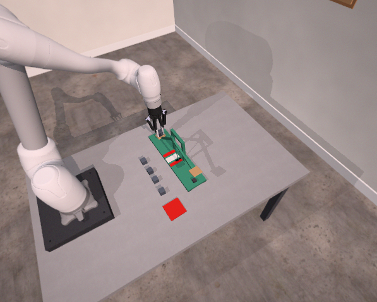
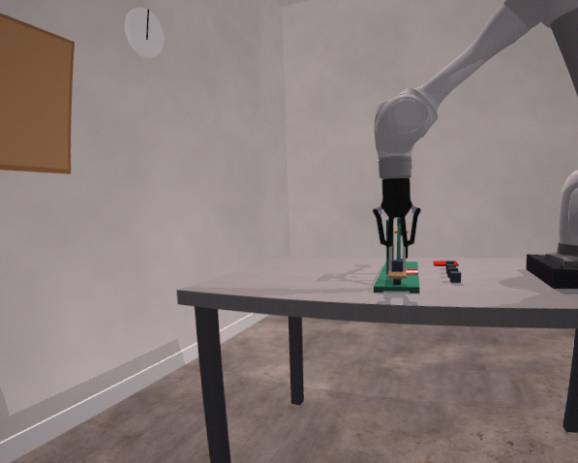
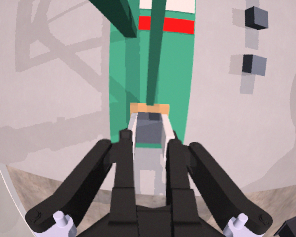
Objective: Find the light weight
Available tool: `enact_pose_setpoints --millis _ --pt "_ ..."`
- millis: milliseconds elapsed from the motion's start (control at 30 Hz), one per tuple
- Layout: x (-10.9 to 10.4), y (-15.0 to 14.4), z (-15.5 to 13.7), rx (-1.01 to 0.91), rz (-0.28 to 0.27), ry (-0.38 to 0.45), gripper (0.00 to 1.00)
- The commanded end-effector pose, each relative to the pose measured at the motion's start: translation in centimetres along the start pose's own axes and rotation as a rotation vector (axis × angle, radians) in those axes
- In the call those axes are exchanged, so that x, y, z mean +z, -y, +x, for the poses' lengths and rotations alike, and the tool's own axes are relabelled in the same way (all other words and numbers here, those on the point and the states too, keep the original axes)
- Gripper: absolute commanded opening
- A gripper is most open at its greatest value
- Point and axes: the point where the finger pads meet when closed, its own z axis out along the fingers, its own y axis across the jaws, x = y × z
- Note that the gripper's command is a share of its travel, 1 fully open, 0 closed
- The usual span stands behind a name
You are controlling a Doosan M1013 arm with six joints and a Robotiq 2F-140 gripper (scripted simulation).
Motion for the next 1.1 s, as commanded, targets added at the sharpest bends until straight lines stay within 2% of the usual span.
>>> enact_pose_setpoints --millis 0,533,1067 --pt "-0.01 0.00 0.00 0.000 0.000 0.000 0.24" --pt "-0.01 0.00 0.00 0.000 0.000 0.000 0.35" --pt "-0.48 0.00 0.00 0.000 0.000 0.000 0.35"
